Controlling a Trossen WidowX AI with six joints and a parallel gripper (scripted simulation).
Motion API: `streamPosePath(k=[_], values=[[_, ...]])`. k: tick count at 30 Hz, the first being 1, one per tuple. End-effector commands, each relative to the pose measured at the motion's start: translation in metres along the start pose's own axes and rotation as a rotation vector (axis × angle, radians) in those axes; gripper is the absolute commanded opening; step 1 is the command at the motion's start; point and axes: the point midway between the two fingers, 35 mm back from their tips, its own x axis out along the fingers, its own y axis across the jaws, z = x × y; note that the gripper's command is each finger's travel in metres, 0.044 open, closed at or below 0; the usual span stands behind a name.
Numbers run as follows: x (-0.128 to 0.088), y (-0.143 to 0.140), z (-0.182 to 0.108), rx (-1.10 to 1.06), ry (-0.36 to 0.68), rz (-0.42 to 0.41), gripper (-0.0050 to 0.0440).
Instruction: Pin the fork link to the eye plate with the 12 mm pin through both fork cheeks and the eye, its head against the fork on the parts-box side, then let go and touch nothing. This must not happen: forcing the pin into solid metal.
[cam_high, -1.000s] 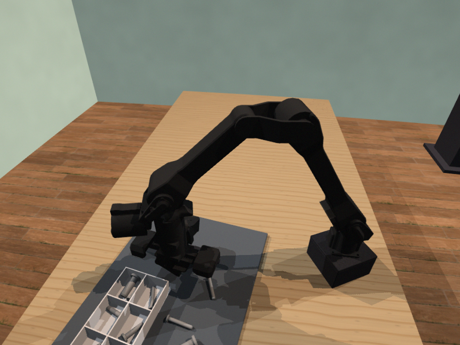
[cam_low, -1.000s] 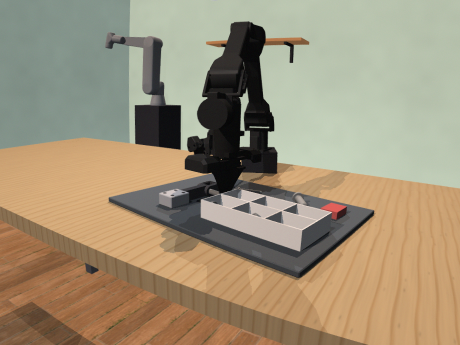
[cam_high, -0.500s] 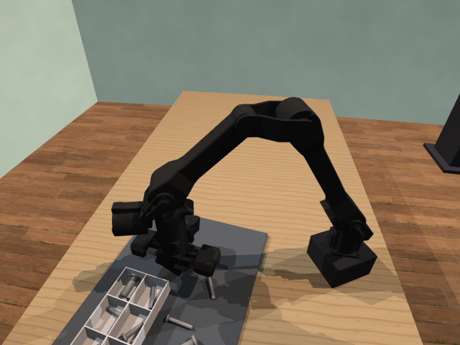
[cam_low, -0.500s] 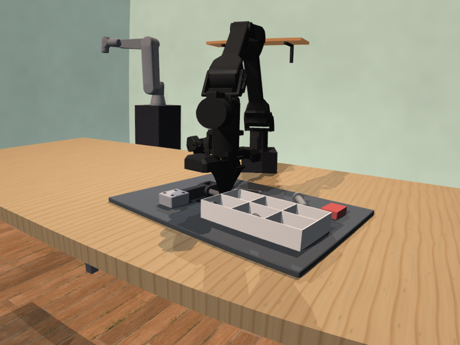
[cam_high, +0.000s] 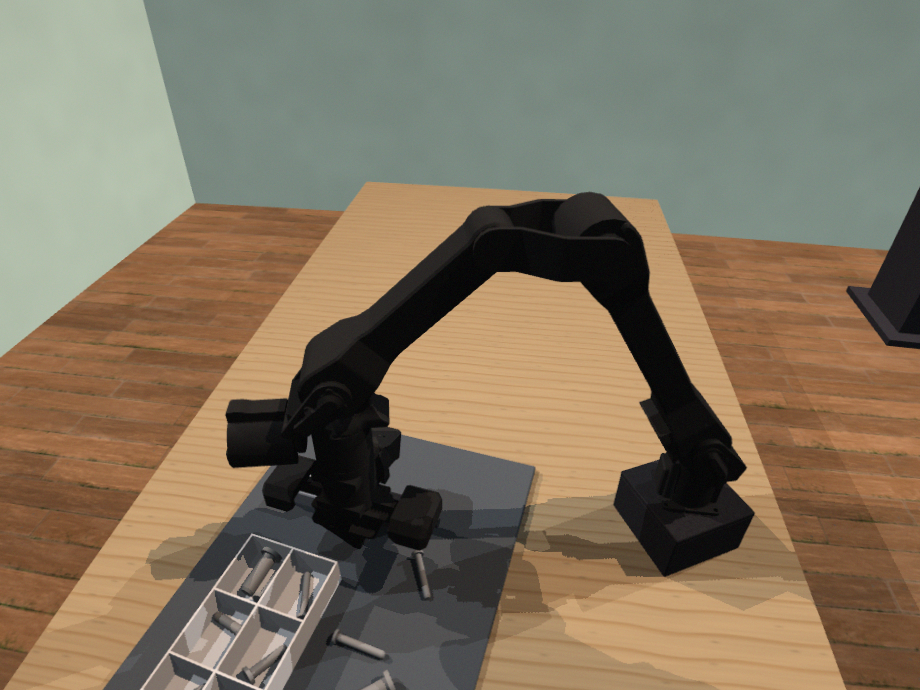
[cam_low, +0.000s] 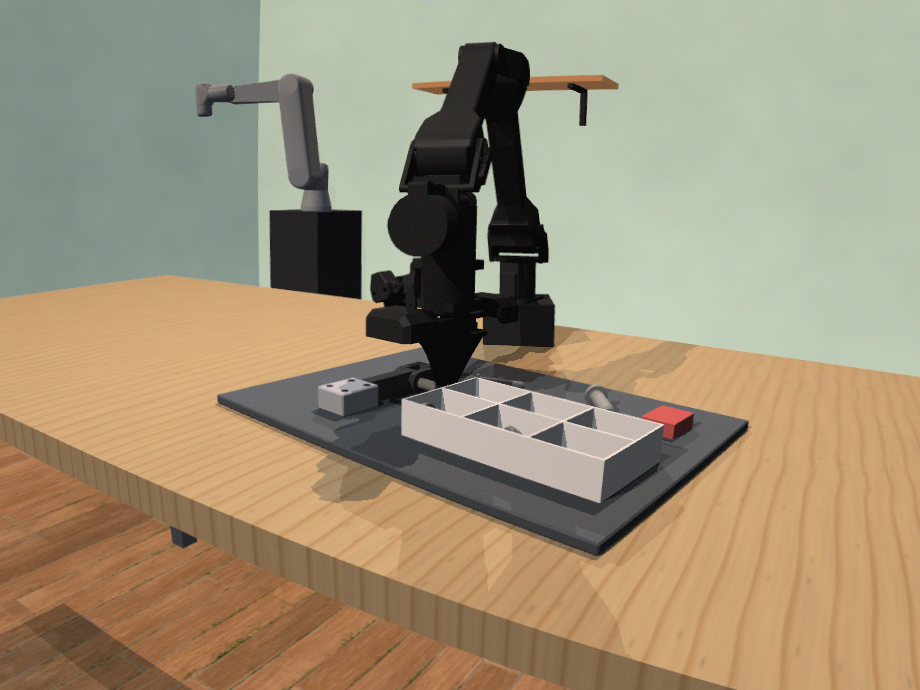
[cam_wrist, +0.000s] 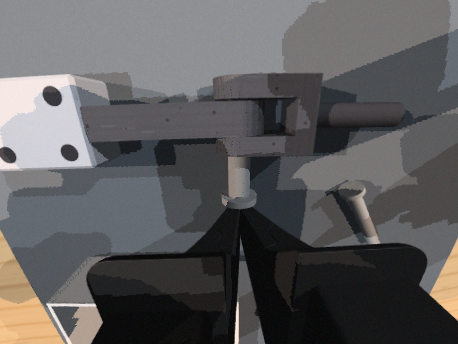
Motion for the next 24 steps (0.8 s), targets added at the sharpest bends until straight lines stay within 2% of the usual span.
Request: streamPosePath(k=[1,24], values=[[0.0013,-0.0006,0.0066,0.004,-0.011,-0.004,0.0],[0.0012,-0.0006,0.0149,0.004,-0.011,-0.004,0.0]])
